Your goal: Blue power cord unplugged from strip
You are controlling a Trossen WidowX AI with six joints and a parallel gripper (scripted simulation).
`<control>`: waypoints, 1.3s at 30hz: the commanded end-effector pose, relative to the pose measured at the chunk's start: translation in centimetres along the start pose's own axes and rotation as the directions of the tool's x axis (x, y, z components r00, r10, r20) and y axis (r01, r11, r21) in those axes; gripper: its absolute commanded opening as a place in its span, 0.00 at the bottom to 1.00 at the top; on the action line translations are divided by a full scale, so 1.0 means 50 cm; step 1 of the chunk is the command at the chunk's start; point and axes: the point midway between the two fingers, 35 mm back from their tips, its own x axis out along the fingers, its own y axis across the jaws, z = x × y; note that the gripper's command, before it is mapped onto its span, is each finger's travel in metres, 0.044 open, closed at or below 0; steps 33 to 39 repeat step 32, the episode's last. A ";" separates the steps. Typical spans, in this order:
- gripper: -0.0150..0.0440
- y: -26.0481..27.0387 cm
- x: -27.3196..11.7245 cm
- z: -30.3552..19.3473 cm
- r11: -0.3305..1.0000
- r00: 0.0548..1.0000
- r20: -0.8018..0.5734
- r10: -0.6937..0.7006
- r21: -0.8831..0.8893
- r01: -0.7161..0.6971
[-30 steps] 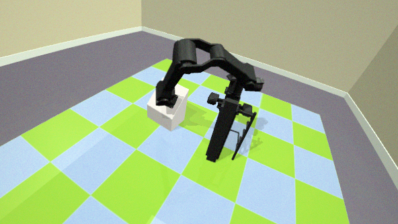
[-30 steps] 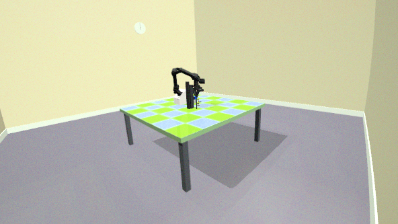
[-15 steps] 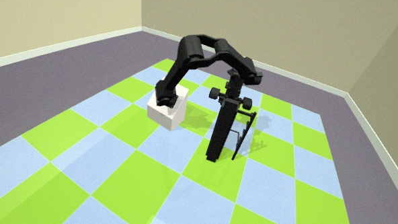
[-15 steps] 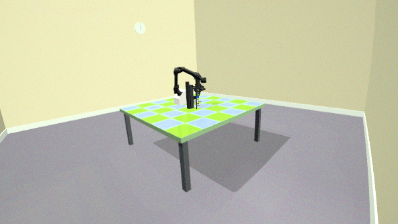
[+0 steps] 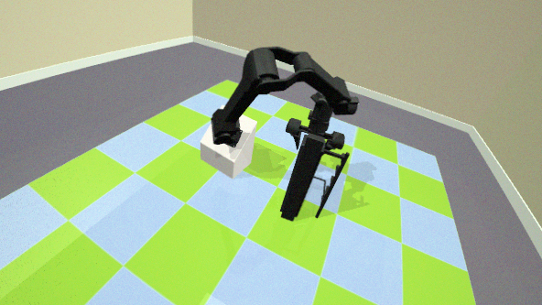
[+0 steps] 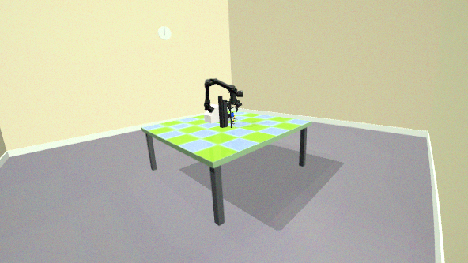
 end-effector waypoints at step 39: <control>1.00 0.004 -0.020 0.101 1.000 1.000 0.004 -0.002 -0.004 0.002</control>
